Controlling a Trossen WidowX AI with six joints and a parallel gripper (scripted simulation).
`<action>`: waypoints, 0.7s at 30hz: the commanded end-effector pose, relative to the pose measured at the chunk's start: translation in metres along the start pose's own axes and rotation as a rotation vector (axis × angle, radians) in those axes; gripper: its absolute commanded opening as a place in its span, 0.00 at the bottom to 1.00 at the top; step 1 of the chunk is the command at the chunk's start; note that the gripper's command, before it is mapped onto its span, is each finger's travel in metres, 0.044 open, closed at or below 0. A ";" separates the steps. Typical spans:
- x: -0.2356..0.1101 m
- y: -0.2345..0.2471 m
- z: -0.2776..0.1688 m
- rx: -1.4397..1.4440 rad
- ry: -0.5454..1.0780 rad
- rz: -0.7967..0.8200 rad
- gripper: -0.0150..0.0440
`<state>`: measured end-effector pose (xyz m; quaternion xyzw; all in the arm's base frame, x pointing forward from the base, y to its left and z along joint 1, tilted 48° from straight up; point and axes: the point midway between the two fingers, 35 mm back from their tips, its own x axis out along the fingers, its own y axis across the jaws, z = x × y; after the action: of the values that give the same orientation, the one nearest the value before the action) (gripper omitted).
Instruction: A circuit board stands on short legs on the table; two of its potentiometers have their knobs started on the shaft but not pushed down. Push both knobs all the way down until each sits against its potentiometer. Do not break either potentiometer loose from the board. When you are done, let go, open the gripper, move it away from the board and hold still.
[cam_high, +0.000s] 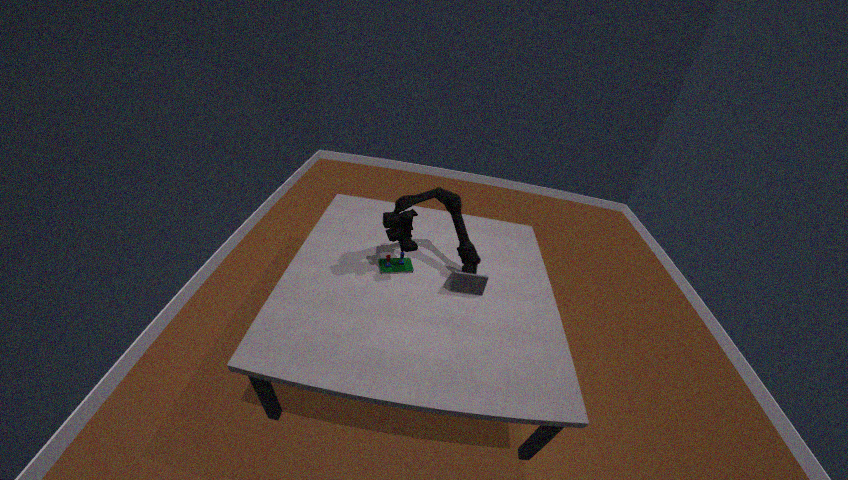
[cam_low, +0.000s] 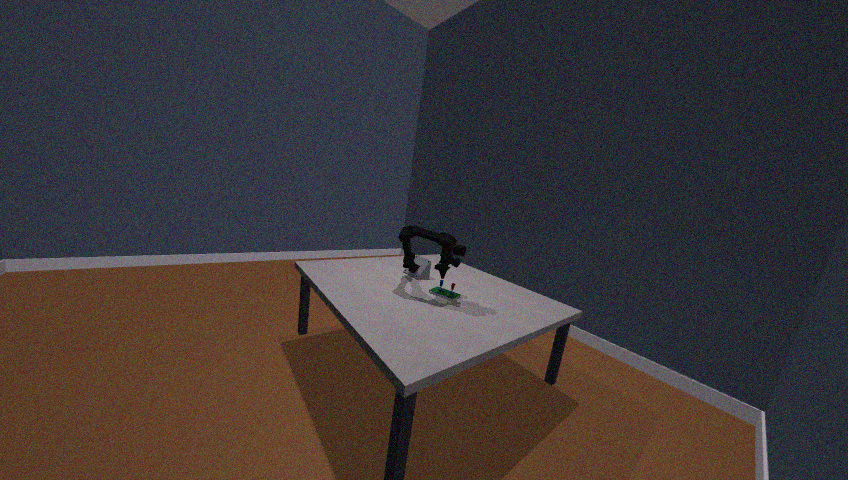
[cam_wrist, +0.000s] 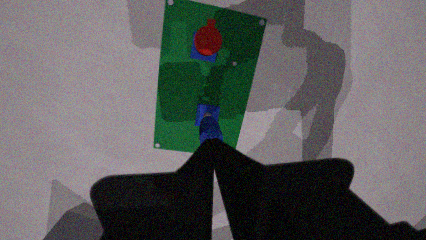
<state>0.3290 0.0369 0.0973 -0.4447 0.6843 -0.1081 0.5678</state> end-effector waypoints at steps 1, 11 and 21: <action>0.006 -0.001 -0.001 -0.003 -0.001 -0.004 0.25; 0.005 -0.001 -0.001 -0.003 -0.001 -0.004 0.25; 0.008 -0.001 -0.001 -0.003 -0.001 -0.004 0.25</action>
<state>0.3286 0.0316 0.0931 -0.4448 0.6843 -0.1082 0.5675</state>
